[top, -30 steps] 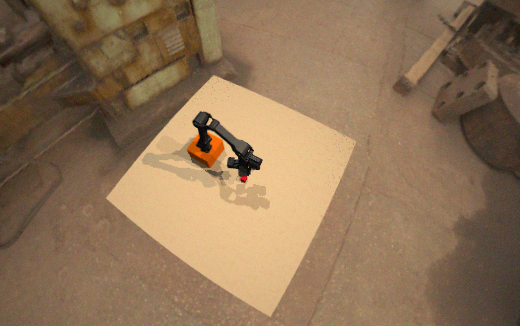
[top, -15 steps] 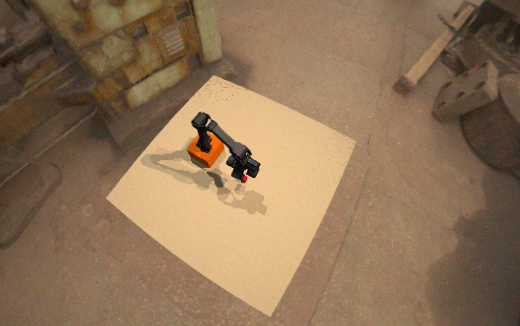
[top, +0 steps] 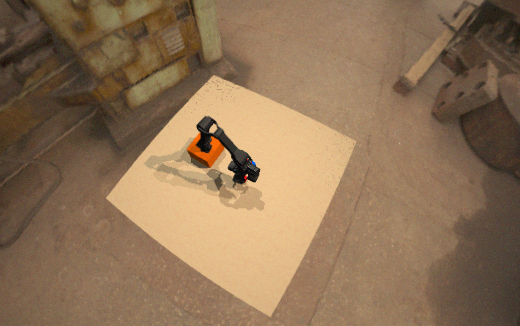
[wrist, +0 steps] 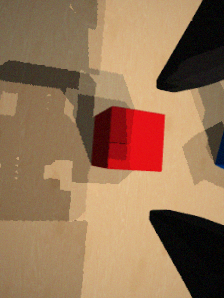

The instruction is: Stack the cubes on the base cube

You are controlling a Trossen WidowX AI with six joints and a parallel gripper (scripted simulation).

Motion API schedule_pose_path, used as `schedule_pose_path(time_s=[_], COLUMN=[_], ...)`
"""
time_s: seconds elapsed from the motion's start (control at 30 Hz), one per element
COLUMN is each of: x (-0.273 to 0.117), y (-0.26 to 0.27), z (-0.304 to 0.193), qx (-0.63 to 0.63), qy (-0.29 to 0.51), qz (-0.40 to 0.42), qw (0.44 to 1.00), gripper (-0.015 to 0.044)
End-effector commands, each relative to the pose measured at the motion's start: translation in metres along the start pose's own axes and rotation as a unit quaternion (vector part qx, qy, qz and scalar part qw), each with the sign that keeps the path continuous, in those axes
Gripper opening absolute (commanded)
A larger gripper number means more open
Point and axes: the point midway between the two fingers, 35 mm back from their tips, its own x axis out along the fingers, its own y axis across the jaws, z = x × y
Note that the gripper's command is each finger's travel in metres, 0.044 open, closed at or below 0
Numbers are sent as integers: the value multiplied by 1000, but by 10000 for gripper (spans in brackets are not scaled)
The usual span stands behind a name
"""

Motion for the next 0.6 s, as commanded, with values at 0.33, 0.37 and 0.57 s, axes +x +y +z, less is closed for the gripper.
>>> schedule_pose_path(time_s=[0.33, 0.37, 0.57], x=[22, 24, 34], y=[-5, -5, -5], z=[0, 0, 0], qx=[-1, -1, -1], qy=[-2, -2, -2], qz=[-8, -8, -8], qw=[1000, 1000, 1000], gripper=[265, 265, 265])
